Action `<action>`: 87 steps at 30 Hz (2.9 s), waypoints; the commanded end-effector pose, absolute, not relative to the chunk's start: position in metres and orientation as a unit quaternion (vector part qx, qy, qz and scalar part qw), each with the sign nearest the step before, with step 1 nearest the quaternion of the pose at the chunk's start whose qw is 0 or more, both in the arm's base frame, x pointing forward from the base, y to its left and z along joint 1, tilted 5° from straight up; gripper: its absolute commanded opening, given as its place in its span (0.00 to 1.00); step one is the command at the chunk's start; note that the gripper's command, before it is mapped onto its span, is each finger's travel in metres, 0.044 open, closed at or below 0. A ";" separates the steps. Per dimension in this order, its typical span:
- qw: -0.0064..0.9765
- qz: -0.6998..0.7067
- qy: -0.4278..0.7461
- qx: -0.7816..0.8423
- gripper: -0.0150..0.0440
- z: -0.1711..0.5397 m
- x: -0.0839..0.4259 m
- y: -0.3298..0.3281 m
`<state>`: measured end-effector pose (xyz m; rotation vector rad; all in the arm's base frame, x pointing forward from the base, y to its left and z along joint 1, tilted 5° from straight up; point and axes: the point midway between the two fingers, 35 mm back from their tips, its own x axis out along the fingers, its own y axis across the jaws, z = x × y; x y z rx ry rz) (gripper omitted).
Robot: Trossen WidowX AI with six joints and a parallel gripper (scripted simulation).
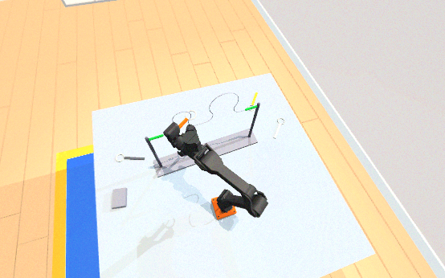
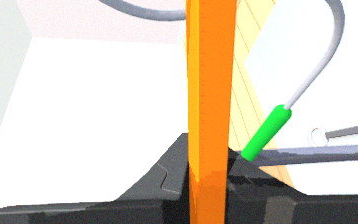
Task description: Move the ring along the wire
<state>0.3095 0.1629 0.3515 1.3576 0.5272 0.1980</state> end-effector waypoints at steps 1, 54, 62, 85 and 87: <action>0.769 0.082 0.244 0.585 0.00 0.349 0.309 0.162; 0.958 -0.063 0.276 0.046 0.00 0.296 0.305 0.103; 0.958 -0.084 0.273 -0.041 0.00 0.296 0.304 0.090; 0.908 -0.145 0.247 -0.307 0.00 0.308 0.304 0.054; 0.900 -0.149 0.244 -0.329 0.00 0.310 0.304 0.051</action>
